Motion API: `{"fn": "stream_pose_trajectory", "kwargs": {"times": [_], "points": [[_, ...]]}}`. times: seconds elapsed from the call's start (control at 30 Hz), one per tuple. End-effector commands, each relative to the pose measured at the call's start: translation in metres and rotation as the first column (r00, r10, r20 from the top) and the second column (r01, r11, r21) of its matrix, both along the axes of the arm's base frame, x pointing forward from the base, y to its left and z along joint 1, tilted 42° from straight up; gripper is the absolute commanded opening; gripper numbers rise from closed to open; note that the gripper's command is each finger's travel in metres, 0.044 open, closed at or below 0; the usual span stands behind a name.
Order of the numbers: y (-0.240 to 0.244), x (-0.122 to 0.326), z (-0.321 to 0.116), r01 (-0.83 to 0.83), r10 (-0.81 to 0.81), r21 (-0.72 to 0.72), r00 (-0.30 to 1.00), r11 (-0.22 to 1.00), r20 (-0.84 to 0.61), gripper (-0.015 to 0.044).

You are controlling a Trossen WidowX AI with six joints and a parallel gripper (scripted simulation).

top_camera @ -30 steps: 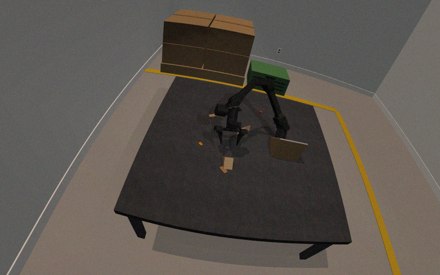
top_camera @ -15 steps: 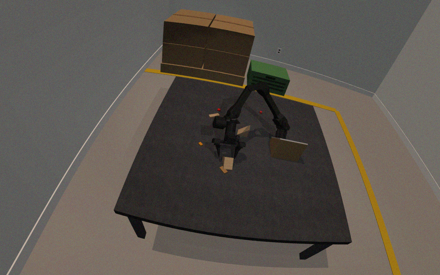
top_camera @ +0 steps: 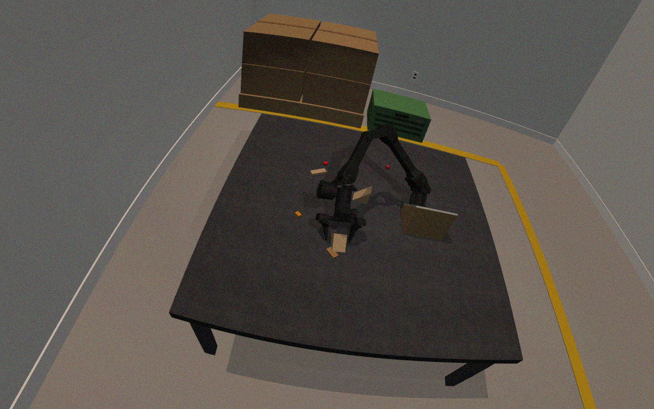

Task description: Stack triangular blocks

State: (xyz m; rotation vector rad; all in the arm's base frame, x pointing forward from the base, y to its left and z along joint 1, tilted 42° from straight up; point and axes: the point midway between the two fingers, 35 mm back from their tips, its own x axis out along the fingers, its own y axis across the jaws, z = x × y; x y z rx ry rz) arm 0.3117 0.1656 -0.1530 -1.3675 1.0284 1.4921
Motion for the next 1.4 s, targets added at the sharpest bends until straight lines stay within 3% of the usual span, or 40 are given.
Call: {"fn": "stream_pose_trajectory", "kwargs": {"times": [0.0,0.67,0.9,1.13,1.37], "points": [[-0.0013,-0.0012,-0.0009,0.005,-0.005,0.0,1.0,1.0,-0.003,0.044],[-0.0013,-0.0012,-0.0009,0.005,-0.005,0.0,1.0,1.0,-0.003,0.044],[-0.0002,-0.0003,-0.0002,0.0,0.0,0.0,1.0,1.0,0.0,0.0256],[-0.0002,-0.0003,-0.0002,0.0,0.0,0.0,1.0,1.0,0.0,0.021],[0.0072,-0.0002,0.0075,0.0,0.0,0.0,1.0,1.0,0.0,0.0026]]}}
